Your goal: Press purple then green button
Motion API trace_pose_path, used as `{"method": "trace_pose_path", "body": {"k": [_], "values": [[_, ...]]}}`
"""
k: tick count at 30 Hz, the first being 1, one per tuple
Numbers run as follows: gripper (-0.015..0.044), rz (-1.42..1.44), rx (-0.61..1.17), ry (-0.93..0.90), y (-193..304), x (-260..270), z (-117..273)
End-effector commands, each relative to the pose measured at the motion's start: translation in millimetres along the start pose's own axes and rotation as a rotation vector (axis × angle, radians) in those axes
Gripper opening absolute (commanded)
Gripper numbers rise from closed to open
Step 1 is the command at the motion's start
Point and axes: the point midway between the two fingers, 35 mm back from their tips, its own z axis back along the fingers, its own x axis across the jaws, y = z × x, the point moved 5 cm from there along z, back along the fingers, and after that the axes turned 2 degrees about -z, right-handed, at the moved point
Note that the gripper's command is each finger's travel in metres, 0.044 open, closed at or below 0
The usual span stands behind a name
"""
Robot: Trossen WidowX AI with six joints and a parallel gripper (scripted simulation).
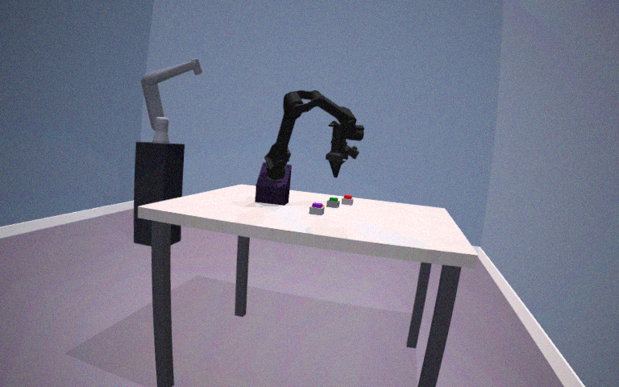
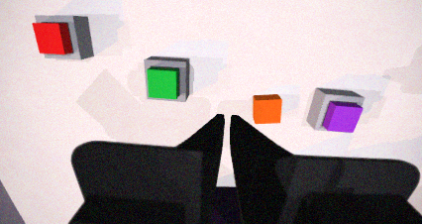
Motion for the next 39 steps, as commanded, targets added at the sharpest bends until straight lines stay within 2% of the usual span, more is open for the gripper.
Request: {"method": "trace_pose_path", "body": {"k": [1,4,11,15,17,39], "values": [[0.002,-0.008,-0.004,0.004,6,47,-2],[0.002,-0.011,-0.004,0.011,13,69,-5],[0.002,-0.011,-0.004,0.011,12,69,-7],[0.002,-0.011,-0.005,0.012,11,69,-57],[0.002,-0.011,-0.005,0.013,12,68,-67],[0.002,-0.011,-0.006,0.014,12,68,-93]]}}
